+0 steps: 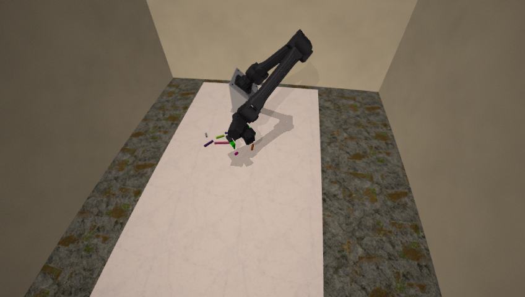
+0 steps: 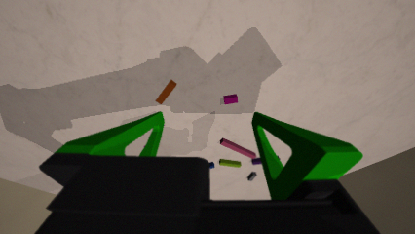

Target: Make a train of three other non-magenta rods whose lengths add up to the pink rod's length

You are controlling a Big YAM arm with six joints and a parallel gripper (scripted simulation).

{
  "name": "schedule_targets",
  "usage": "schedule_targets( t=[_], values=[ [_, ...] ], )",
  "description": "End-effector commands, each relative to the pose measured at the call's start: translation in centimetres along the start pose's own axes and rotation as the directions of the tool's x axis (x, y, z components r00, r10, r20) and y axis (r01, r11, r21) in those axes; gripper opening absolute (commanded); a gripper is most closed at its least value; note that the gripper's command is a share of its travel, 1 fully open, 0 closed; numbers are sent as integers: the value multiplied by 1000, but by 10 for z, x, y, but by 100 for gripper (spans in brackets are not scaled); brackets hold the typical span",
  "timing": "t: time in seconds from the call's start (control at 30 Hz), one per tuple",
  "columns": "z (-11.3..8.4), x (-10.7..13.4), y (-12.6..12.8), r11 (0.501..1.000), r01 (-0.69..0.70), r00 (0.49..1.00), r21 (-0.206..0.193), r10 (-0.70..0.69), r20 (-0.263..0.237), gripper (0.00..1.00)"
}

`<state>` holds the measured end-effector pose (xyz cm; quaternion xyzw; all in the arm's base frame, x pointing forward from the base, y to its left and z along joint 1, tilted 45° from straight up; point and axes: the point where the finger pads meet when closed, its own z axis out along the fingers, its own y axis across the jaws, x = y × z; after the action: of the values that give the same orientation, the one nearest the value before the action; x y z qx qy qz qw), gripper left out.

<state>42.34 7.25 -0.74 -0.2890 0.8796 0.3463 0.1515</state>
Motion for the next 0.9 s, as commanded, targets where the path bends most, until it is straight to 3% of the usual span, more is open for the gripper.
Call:
schedule_targets(
  t=[0.0,0.07,0.27,0.87],
  values=[
    [-4,-8,7,996,95,995,5,-95,14,100],
    [-5,6,-7,999,46,999,6,-46,16,100],
    [0,-2,3,997,77,997,-1,-77,6,100],
    [-2,-1,1,998,67,998,2,-67,10,100]
  ],
)
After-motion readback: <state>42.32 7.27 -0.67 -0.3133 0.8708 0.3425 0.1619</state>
